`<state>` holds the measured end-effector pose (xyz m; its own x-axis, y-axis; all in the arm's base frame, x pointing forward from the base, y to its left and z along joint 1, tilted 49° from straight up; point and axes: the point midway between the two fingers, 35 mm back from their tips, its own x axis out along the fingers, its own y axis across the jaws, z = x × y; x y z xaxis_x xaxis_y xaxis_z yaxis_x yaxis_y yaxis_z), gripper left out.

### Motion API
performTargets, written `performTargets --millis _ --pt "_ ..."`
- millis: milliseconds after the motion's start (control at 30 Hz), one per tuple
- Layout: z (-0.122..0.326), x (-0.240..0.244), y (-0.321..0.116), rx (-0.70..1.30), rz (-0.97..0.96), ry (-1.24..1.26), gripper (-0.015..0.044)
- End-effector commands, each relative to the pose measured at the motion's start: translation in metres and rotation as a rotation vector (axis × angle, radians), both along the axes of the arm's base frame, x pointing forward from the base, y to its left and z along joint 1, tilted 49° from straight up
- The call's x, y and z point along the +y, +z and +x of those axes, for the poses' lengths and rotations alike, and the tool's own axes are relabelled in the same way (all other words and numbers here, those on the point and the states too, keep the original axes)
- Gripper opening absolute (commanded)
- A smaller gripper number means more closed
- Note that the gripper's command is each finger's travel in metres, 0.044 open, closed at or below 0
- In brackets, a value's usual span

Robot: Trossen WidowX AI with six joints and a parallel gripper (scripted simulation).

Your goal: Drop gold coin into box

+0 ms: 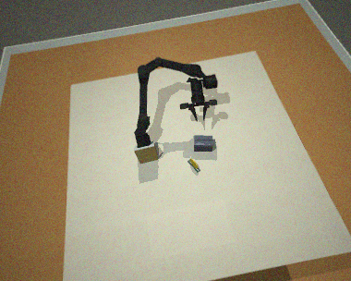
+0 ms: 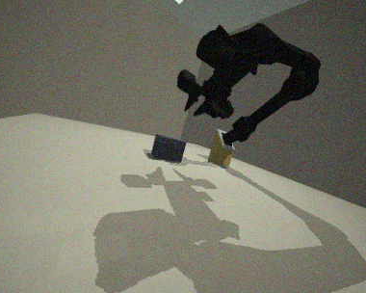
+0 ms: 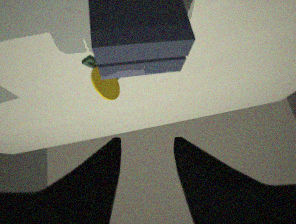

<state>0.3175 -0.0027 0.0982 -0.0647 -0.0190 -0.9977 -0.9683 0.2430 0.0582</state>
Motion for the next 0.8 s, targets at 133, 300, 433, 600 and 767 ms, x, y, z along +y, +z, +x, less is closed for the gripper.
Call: performTargets --millis 133,300,433,600,767 --pt "-0.026 -0.051 -0.078 0.278 0.157 -0.892 0.0161" --pt "-0.041 -0.069 -0.105 0.423 0.208 -1.289 0.0161" --pt "-0.054 -0.083 -0.125 0.556 0.243 -1.601 0.0161" --pt "-0.071 -0.096 -0.147 0.773 0.278 -2.003 0.0161" --pt "-0.081 -0.104 -0.162 0.957 0.295 -2.268 0.0161"
